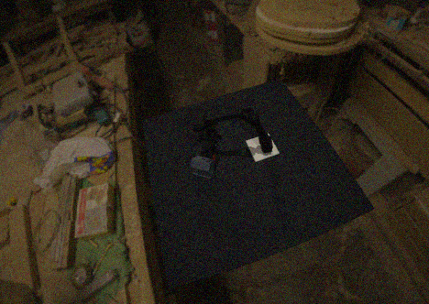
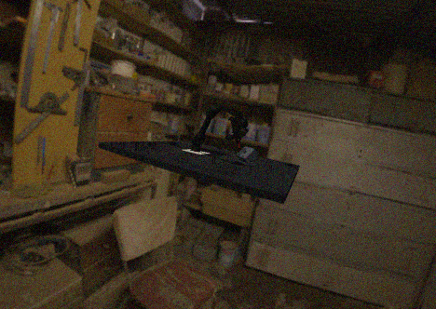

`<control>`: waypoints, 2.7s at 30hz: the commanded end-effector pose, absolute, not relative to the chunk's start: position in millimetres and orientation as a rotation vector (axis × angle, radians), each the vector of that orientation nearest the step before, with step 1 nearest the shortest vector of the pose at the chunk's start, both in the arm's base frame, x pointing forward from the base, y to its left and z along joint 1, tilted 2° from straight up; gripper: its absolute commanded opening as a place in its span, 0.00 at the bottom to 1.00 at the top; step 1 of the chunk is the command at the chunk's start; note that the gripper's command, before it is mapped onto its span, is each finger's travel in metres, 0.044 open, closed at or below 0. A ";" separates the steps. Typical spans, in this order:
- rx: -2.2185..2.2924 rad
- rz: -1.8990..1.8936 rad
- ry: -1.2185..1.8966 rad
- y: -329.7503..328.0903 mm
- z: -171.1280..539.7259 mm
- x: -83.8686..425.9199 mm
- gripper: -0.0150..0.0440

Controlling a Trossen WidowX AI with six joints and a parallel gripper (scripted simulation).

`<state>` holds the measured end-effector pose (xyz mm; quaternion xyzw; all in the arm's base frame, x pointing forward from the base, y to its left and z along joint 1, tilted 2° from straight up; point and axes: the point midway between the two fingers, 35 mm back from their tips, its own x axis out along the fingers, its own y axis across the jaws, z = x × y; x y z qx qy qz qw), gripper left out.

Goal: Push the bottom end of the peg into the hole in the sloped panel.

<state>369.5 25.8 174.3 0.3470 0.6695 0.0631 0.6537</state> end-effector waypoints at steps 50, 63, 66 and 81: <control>0.949 0.269 1.292 -54.1 193.9 387.8 0.25; 0.958 0.275 1.271 -51.5 185.9 394.4 0.25; 0.959 0.276 1.267 -49.4 182.9 396.5 0.25; 0.968 0.283 1.250 -38.4 168.5 405.2 0.25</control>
